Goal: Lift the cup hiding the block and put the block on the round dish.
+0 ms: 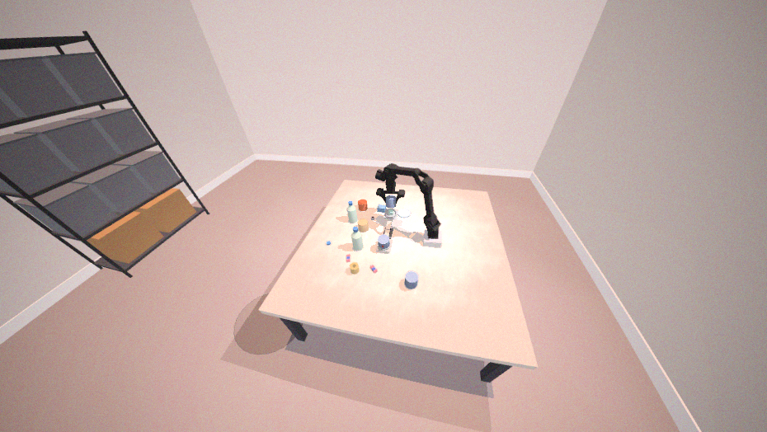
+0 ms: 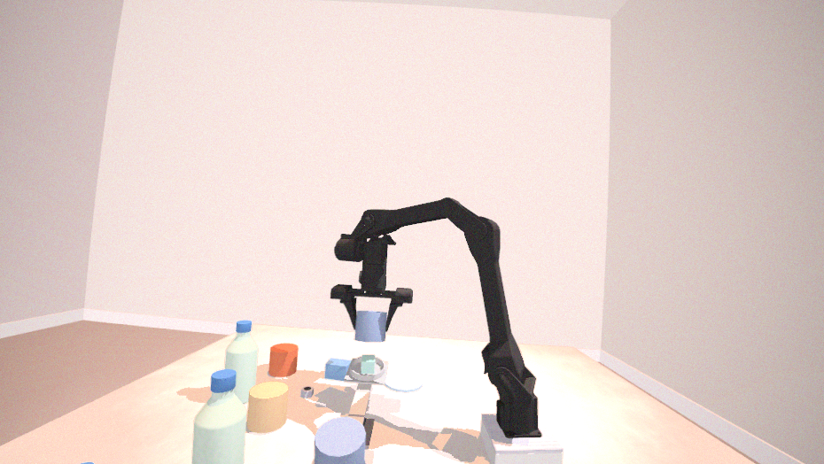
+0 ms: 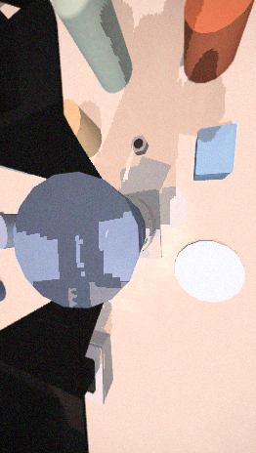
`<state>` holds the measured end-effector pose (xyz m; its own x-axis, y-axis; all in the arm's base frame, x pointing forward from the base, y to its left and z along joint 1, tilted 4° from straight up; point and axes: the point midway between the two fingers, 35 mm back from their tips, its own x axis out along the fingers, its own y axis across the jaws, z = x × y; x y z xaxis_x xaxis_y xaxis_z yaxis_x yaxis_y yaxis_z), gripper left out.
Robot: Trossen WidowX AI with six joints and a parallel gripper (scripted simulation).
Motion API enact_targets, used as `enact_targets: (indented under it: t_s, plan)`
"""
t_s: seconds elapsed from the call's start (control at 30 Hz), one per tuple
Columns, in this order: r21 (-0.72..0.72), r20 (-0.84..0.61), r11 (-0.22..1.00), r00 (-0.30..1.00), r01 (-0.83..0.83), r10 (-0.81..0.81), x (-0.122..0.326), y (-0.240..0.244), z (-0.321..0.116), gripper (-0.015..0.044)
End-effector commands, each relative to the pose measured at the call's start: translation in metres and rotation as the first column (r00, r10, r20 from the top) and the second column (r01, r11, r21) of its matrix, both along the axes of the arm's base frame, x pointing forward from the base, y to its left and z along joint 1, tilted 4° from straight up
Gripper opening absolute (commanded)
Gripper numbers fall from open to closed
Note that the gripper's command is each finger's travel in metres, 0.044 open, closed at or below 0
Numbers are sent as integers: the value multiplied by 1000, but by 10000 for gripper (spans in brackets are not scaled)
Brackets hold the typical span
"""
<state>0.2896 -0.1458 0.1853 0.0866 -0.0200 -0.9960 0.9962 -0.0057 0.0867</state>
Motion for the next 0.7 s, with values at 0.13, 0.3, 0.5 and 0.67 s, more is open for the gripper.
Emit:
enact_targets:
  t_s: [0.13,0.3,0.5,0.67]
  plan:
    - [-10,13,1000,1000,-3,3,-2,0,15,0]
    - [0,1,1000,1000,0,0,-3,1,10,0]
    - [0,1,1000,1000,0,0,-3,1,10,0]
    - [0,1,1000,1000,0,0,-3,1,10,0]
